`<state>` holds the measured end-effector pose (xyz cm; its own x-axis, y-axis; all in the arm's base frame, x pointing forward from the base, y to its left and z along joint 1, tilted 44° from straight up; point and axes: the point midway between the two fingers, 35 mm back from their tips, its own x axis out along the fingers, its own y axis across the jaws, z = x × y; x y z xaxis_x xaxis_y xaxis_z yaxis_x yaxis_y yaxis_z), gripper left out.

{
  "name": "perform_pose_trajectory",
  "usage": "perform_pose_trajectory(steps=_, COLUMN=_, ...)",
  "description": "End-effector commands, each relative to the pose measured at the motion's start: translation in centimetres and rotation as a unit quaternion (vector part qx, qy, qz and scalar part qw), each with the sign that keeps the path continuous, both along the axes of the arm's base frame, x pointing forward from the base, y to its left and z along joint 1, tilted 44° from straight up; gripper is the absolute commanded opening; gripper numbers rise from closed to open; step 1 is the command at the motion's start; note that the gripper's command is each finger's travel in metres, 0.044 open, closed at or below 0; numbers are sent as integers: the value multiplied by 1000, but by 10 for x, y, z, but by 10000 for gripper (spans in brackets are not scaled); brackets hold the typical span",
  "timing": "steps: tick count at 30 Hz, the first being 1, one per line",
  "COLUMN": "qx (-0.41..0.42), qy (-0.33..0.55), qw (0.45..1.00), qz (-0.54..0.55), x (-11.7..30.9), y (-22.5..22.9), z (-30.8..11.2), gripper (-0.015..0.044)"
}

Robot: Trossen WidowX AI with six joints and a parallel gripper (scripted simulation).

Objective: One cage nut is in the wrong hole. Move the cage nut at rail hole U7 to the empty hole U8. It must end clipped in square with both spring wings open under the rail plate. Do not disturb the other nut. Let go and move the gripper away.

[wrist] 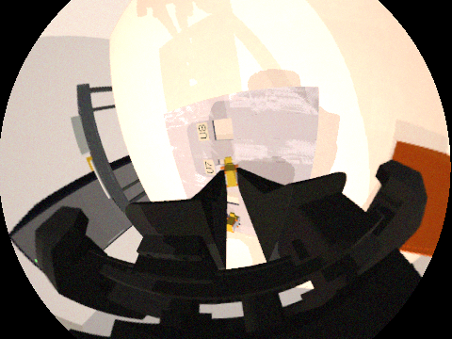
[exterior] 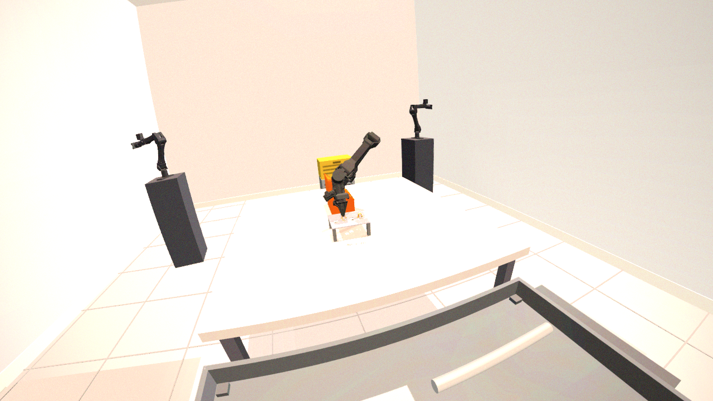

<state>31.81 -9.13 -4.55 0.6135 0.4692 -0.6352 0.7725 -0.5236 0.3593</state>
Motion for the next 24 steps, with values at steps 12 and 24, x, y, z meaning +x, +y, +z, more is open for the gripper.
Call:
perform_pose_trajectory(steps=12, qx=-1, qy=-1, qw=1000, qz=4, x=2, y=-1, z=1, gripper=28)
perform_pose_trajectory(steps=24, qx=0, qy=3, qw=1000, qz=8, x=3, y=-2, z=2, gripper=28)
